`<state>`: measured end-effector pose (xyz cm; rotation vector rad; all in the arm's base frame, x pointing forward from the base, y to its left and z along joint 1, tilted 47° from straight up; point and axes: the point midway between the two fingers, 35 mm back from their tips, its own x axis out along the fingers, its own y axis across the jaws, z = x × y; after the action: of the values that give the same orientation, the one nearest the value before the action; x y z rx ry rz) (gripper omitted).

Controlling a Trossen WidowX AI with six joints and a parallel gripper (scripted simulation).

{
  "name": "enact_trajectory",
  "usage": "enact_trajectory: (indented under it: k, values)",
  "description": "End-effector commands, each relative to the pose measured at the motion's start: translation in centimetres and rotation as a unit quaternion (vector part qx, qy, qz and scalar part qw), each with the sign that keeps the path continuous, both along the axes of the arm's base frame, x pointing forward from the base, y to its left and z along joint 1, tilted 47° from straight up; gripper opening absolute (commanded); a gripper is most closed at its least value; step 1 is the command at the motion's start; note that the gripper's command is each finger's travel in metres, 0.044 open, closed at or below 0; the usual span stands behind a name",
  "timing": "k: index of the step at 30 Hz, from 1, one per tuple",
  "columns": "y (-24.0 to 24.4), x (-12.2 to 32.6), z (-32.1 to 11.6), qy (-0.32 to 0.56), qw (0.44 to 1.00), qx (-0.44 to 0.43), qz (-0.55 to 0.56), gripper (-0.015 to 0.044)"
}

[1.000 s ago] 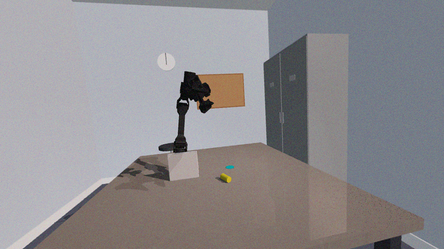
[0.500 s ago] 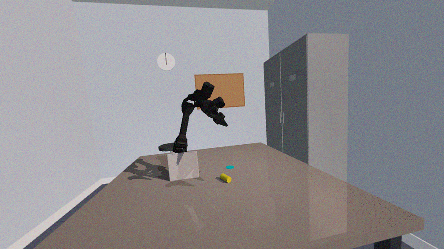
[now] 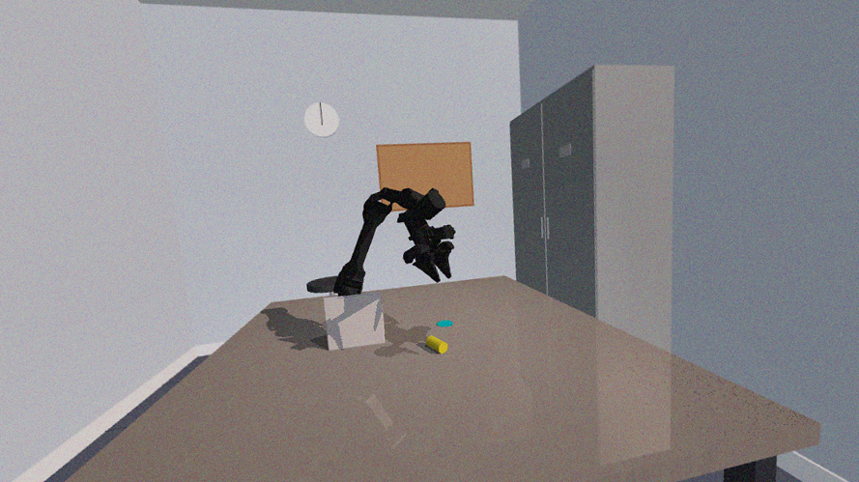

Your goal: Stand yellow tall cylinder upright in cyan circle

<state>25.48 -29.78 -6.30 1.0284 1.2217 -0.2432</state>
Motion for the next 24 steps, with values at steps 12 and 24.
enact_trajectory:
  k: [12, 24]
  values:
    - [9.5, 1.4, -2.2, 0.167, 0.965, 0.195, -0.052, 0.0309]
    - [13.9, 1.8, -4.1, 0.231, 0.941, 0.239, -0.068, 0.0309]
